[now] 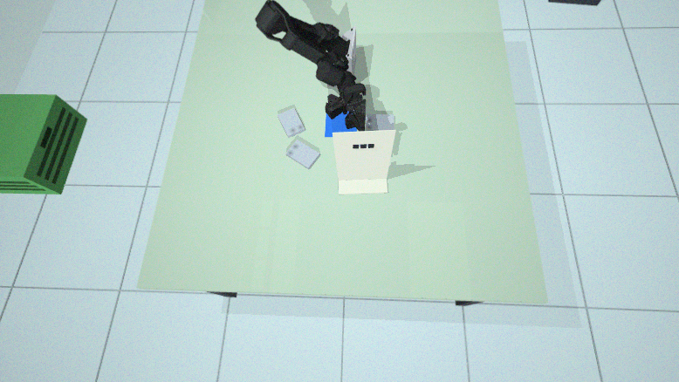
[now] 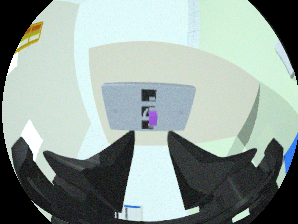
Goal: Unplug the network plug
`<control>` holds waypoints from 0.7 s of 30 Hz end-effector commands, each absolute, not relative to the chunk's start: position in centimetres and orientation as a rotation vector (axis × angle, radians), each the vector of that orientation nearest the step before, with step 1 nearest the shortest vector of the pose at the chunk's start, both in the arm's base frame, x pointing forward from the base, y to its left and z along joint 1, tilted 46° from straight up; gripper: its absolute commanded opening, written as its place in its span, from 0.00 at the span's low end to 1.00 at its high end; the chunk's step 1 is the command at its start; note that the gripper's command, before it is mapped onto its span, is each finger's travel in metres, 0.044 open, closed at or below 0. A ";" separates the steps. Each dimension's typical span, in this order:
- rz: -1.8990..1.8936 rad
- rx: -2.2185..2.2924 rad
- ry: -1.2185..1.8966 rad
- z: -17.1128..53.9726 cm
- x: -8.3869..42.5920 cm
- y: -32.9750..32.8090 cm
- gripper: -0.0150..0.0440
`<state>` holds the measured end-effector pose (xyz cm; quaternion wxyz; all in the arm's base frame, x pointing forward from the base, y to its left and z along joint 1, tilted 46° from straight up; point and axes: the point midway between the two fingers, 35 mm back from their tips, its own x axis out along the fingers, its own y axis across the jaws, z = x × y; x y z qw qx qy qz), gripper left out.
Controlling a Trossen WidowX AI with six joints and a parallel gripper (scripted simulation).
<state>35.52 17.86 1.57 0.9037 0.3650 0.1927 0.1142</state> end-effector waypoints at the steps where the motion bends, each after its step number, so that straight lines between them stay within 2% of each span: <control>1: 0.237 0.750 0.398 1.4 36.3 18.0 0.52; 19: 0.237 0.749 0.397 1.4 38.8 18.3 0.52; 21: 0.237 0.749 0.397 1.4 38.8 18.3 0.43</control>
